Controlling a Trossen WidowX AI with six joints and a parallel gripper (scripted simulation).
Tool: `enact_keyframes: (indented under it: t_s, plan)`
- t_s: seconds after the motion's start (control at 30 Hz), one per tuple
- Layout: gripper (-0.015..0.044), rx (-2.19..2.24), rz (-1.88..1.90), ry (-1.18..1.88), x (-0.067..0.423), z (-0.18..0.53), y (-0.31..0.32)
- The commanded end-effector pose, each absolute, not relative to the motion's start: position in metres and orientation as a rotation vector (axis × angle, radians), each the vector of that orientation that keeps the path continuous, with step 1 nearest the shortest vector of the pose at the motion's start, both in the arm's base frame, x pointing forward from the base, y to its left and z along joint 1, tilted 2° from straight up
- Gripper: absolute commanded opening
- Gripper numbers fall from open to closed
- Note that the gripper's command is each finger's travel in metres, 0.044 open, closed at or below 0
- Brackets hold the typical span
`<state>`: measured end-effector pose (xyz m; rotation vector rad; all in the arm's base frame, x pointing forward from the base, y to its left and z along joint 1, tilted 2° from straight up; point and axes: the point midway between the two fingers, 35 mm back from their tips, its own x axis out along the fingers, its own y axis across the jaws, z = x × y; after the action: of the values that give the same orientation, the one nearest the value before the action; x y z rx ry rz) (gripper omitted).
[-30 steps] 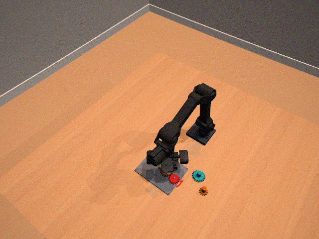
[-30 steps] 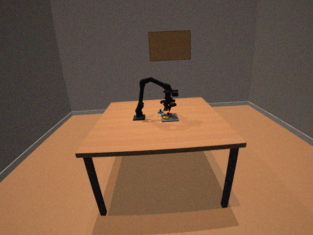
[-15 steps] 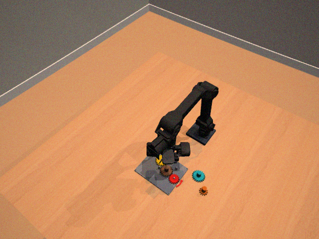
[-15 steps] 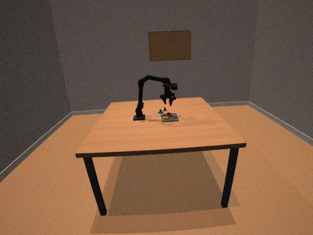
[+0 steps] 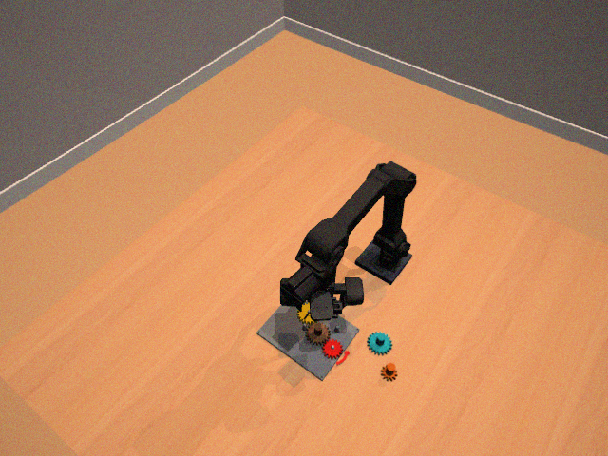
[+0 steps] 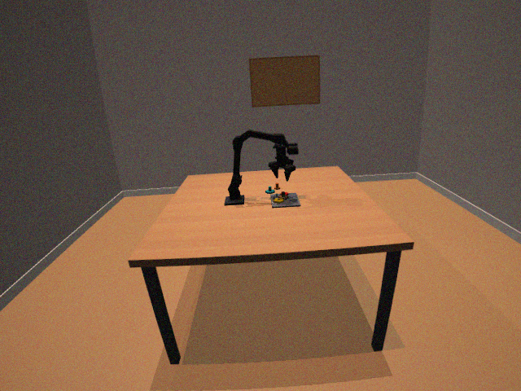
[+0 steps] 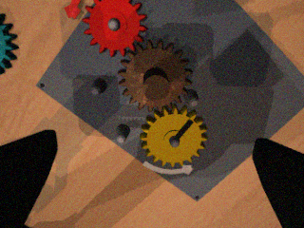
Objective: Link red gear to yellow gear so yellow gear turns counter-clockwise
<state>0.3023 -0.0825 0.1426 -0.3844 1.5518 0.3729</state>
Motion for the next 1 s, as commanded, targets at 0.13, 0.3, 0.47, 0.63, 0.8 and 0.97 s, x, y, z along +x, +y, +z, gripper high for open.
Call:
enact_keyframes:
  t_s: [0.13, 0.3, 0.47, 0.63, 0.8, 0.97]
  plan:
    - [0.044, -0.382, 0.373, 1.554, 0.3019, 0.1426, -0.0823]
    - [0.044, -0.382, 0.373, 1.554, 0.3019, 0.1426, -0.0823]
    - [0.044, -0.382, 0.373, 1.554, 0.3019, 0.1426, -0.0823]
    - [0.044, -0.382, 0.373, 1.554, 0.3019, 0.1426, -0.0823]
    - [0.044, -0.382, 0.373, 1.554, 0.3019, 0.1426, -0.0823]
    - [0.044, -0.382, 0.373, 1.553, 0.3048, 0.1441, -0.0724]
